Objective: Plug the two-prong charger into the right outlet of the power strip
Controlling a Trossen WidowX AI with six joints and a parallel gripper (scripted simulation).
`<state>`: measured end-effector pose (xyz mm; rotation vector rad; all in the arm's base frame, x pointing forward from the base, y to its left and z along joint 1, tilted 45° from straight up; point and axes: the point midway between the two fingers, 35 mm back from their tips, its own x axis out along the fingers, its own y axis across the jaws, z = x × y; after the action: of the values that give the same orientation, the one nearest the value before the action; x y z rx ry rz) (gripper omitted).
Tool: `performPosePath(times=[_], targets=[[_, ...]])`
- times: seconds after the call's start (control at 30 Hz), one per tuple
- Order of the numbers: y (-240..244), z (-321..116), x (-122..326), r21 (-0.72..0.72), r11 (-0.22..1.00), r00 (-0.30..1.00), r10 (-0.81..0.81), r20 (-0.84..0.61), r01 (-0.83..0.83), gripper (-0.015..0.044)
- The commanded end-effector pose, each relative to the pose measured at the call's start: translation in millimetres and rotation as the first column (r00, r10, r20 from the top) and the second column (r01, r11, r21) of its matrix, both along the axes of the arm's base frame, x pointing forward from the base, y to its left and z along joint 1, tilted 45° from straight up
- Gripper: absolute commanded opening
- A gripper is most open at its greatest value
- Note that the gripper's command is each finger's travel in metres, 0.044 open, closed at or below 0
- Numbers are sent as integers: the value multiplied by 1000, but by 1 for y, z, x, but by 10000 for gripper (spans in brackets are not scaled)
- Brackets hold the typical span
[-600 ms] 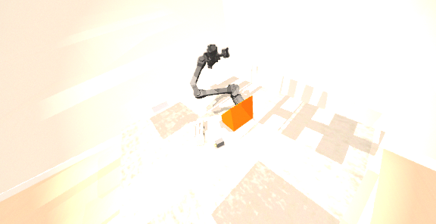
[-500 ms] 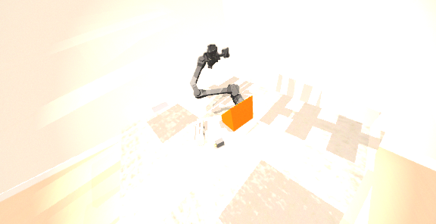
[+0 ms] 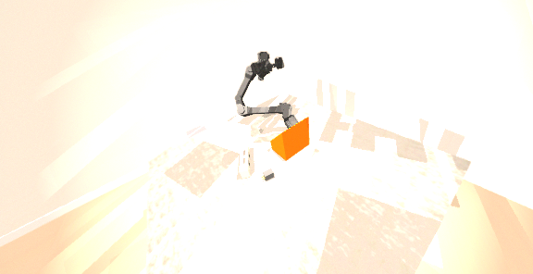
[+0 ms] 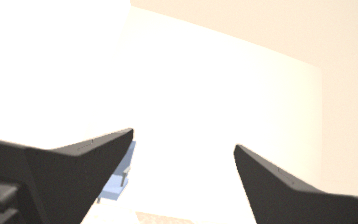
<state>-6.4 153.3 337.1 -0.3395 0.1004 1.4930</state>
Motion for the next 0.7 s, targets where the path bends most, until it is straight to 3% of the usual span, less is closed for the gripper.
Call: performPosePath(times=[0.0,0.67], targets=[[4,-3,-3,-20,999,999,-30,16,30,440],[33,-26,-8,-133,965,972,-219,83,228,440]])
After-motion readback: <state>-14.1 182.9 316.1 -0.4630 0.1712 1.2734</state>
